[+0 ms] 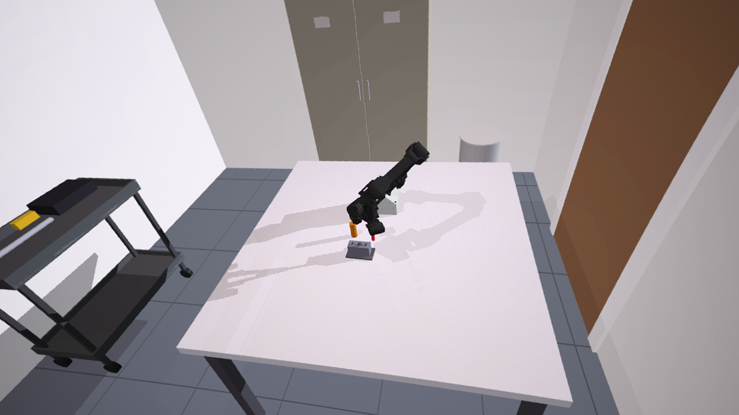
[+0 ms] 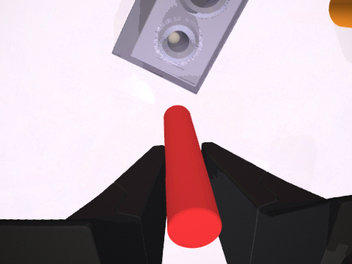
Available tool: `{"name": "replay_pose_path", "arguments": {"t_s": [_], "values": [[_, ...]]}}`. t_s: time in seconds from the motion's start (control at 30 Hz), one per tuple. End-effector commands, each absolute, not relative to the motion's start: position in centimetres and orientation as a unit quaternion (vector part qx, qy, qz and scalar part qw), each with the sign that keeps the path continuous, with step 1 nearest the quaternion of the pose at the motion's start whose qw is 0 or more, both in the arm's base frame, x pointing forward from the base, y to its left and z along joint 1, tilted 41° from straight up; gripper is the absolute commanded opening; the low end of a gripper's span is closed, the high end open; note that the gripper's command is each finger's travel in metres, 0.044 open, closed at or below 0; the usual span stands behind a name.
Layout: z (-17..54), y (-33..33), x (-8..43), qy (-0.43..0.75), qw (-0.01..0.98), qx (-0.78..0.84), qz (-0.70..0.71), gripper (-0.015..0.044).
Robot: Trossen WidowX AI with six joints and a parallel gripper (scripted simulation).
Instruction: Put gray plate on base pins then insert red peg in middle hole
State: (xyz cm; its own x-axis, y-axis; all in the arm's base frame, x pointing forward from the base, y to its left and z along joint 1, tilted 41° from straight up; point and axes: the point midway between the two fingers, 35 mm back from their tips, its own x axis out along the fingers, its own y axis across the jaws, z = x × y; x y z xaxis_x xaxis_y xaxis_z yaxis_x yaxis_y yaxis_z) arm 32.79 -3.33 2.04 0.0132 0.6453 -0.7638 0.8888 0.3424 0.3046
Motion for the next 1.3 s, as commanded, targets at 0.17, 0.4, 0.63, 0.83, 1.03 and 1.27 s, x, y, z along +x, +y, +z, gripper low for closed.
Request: {"name": "replay_pose_path", "arguments": {"t_s": [0.17, 0.4, 0.63, 0.83, 1.03, 1.27], "values": [[0.1, -5.6, 33.6, 0.689, 0.443, 0.557, -0.138, 0.0000], [-1.5, -7.2, 33.9, 0.690, 0.439, 0.559, -0.138, 0.0000], [-2.4, -8.0, 34.1, 0.691, 0.438, 0.559, -0.137, 0.0000], [-2.4, -8.0, 34.1, 0.691, 0.438, 0.559, -0.137, 0.0000], [-2.4, -8.0, 34.1, 0.691, 0.438, 0.559, -0.137, 0.0000], [-2.4, -8.0, 34.1, 0.691, 0.438, 0.559, -0.137, 0.0000]]}}
